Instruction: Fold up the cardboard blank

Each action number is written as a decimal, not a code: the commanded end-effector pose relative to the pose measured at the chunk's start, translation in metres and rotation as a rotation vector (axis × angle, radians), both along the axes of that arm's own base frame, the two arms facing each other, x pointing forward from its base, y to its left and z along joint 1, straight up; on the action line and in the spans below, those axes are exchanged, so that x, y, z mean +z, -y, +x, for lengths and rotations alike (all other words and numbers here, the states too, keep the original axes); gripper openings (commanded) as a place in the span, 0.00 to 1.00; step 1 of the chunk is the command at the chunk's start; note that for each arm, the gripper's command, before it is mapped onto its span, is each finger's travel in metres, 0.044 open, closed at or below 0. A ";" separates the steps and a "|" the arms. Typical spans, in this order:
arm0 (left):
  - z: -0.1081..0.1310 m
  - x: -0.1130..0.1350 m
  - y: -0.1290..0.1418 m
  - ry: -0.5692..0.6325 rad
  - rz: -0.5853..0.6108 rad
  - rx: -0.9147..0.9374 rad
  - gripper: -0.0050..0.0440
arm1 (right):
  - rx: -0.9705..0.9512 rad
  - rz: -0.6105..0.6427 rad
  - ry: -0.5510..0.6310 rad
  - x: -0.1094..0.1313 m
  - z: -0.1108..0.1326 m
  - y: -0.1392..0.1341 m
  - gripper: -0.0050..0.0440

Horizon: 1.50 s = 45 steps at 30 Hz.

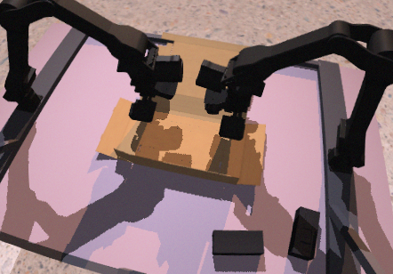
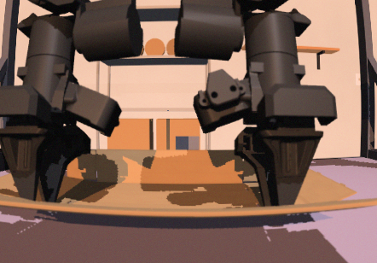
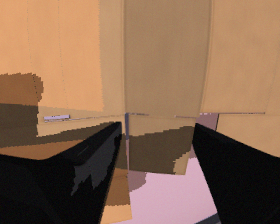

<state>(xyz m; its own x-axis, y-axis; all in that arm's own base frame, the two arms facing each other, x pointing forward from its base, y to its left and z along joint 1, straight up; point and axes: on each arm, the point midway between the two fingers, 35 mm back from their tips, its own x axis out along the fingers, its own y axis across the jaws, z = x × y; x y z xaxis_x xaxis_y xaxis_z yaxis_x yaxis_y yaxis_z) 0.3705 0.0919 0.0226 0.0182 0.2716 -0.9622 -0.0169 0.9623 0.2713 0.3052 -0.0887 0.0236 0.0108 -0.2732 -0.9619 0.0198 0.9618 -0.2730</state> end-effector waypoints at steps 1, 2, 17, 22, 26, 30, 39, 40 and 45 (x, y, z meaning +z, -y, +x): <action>0.004 -0.007 0.015 0.012 0.042 -0.012 0.62 | 0.017 -0.048 -0.002 -0.008 0.001 -0.015 0.61; 0.004 -0.007 0.016 0.012 0.052 -0.011 0.62 | 0.017 -0.061 -0.002 -0.008 0.001 -0.016 0.61; 0.005 -0.005 0.023 0.012 0.053 -0.010 0.62 | 0.019 -0.066 -0.002 -0.005 0.000 -0.023 0.61; 0.006 -0.005 0.030 0.012 0.053 -0.010 0.62 | 0.019 -0.065 -0.002 -0.004 0.000 -0.029 0.61; 0.006 -0.005 0.031 0.011 0.067 -0.007 0.62 | 0.019 -0.067 -0.002 -0.004 -0.001 -0.030 0.61; 0.006 -0.005 0.035 0.010 0.110 -0.005 0.62 | 0.017 -0.116 -0.005 -0.005 -0.001 -0.035 0.61; 0.006 -0.005 0.050 0.011 0.167 -0.005 0.62 | 0.017 -0.182 -0.002 -0.004 -0.001 -0.050 0.61; 0.006 -0.005 0.050 0.011 0.167 -0.005 0.62 | 0.017 -0.182 -0.002 -0.004 -0.001 -0.050 0.61; 0.007 -0.004 0.056 0.012 0.171 -0.002 0.62 | 0.020 -0.186 -0.002 -0.004 -0.002 -0.057 0.61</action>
